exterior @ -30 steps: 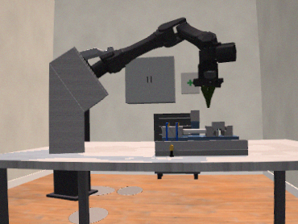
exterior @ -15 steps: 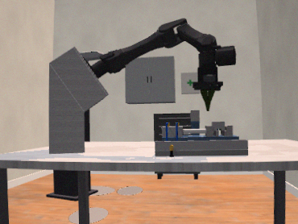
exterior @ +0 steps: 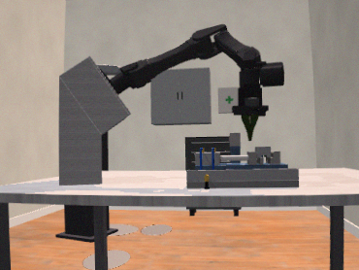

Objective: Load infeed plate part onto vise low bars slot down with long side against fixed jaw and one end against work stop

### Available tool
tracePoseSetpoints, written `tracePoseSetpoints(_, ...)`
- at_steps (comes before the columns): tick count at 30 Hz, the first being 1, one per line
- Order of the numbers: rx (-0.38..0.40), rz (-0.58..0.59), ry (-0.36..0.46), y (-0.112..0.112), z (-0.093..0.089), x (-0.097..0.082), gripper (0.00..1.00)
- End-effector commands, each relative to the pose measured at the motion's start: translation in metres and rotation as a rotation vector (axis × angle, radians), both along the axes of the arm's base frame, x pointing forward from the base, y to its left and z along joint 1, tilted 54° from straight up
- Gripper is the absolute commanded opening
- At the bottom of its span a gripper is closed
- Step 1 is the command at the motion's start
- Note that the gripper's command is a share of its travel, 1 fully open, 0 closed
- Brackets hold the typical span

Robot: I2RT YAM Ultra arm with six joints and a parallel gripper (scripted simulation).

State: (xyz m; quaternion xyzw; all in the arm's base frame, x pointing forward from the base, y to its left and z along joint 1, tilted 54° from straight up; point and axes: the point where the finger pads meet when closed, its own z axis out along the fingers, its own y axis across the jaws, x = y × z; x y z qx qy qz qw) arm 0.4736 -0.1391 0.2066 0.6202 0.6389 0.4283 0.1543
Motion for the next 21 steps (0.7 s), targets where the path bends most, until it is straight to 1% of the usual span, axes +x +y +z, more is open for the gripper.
tracePoseSetpoints(1, -0.011, -0.028, -0.008, -0.006, -0.002, 0.002, 0.00)
tracePoseSetpoints(3, -0.004, -0.039, 0.004, -0.011, -0.010, 0.004, 0.00)
tracePoseSetpoints(5, -0.004, -0.039, 0.004, -0.011, -0.010, 0.004, 0.00)
tracePoseSetpoints(6, -0.014, -0.039, -0.012, -0.010, -0.001, 0.002, 0.00)
tracePoseSetpoints(8, -0.019, -0.030, -0.022, -0.007, 0.001, 0.010, 0.00)
tracePoseSetpoints(10, -0.015, -0.026, -0.015, -0.004, -0.005, 0.012, 0.00)
tracePoseSetpoints(14, -0.021, -0.039, -0.025, -0.009, -0.001, 0.010, 0.00)
tracePoseSetpoints(19, -0.013, -0.035, -0.010, -0.006, -0.009, 0.013, 0.00)
tracePoseSetpoints(21, -0.014, -0.034, -0.013, -0.006, -0.008, 0.013, 0.00)
